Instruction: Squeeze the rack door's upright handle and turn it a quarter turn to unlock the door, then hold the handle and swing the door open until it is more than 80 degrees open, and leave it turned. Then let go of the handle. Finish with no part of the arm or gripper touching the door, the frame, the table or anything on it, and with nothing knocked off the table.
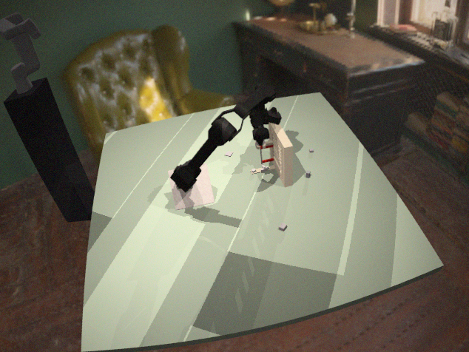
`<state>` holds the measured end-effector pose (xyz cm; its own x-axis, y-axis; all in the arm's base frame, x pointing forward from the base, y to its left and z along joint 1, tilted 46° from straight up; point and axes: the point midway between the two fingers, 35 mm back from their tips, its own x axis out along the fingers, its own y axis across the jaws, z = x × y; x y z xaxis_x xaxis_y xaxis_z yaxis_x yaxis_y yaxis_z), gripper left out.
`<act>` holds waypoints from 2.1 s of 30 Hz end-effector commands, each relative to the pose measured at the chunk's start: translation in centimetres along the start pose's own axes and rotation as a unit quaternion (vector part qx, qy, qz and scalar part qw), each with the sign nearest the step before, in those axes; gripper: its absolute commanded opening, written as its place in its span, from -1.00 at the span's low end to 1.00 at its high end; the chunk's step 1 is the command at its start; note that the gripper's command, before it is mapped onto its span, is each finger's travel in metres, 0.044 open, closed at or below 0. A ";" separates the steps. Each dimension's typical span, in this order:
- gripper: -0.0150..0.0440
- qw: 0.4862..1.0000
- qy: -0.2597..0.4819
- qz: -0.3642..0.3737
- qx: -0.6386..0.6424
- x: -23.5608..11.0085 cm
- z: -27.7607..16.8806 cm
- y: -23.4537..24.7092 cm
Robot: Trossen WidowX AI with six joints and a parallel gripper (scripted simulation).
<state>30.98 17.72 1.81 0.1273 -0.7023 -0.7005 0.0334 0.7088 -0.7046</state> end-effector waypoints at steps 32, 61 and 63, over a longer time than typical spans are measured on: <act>0.50 0.701 -0.001 0.001 0.713 0.0 0.1 0.0; 0.02 0.701 -0.001 0.001 0.713 0.0 0.1 0.0; -0.02 0.701 -0.001 0.001 0.713 0.0 0.1 0.0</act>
<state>31.06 17.71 1.81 0.1310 -0.7025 -0.6995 0.9902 0.0587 0.1264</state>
